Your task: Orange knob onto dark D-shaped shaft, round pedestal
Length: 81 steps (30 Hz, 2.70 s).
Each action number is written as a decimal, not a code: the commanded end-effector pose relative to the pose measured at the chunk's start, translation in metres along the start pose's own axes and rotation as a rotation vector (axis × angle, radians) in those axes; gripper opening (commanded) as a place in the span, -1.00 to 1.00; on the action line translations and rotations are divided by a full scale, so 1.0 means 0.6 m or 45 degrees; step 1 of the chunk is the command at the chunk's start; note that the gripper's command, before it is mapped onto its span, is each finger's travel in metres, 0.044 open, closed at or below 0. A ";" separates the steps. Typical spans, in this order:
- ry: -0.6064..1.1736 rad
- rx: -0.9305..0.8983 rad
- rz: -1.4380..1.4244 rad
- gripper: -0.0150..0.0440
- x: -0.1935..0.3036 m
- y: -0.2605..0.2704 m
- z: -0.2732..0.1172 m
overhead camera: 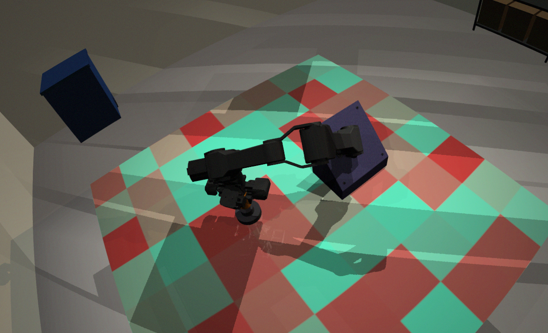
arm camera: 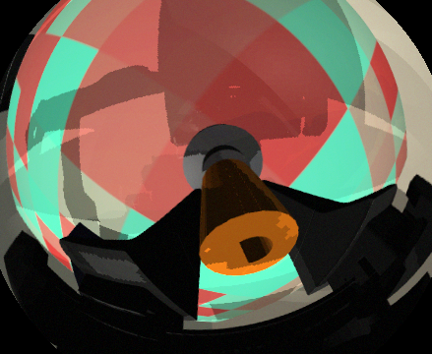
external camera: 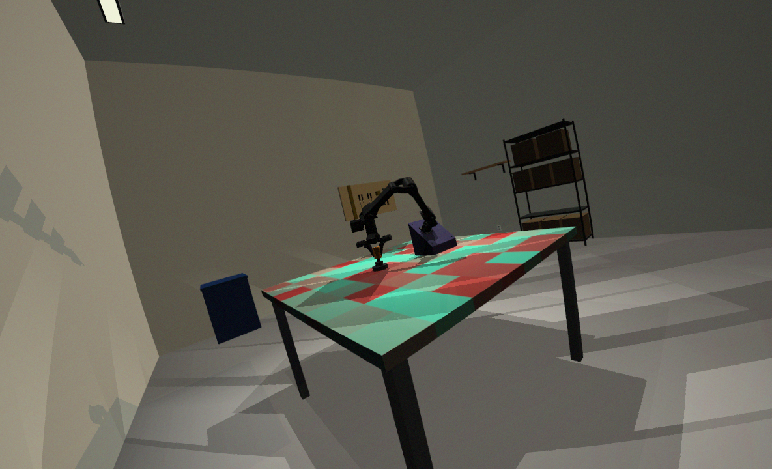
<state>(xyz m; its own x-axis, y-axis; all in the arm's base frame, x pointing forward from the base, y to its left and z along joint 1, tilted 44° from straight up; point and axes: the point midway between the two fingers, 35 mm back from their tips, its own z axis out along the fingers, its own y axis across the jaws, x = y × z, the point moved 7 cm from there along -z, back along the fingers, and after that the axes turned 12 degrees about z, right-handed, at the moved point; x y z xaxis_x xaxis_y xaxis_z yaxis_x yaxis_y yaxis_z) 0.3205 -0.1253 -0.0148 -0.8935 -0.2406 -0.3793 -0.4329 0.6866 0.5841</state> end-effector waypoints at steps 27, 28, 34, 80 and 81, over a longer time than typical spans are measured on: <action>-0.007 0.007 1.316 -0.49 -0.001 -0.002 -0.002; -0.007 0.007 1.316 -0.49 -0.001 -0.002 -0.002; -0.007 0.007 1.316 -0.49 0.002 0.000 0.001; -0.008 0.006 1.582 -0.49 -0.002 -0.001 -0.008; -0.008 0.006 1.582 -0.49 -0.002 -0.002 -0.008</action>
<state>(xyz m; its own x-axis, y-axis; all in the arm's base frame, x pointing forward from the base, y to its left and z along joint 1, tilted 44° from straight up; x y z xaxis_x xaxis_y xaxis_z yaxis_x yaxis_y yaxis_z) 0.3208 -0.1260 -0.0127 -0.6993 0.5715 0.4293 0.7045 0.4497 0.5490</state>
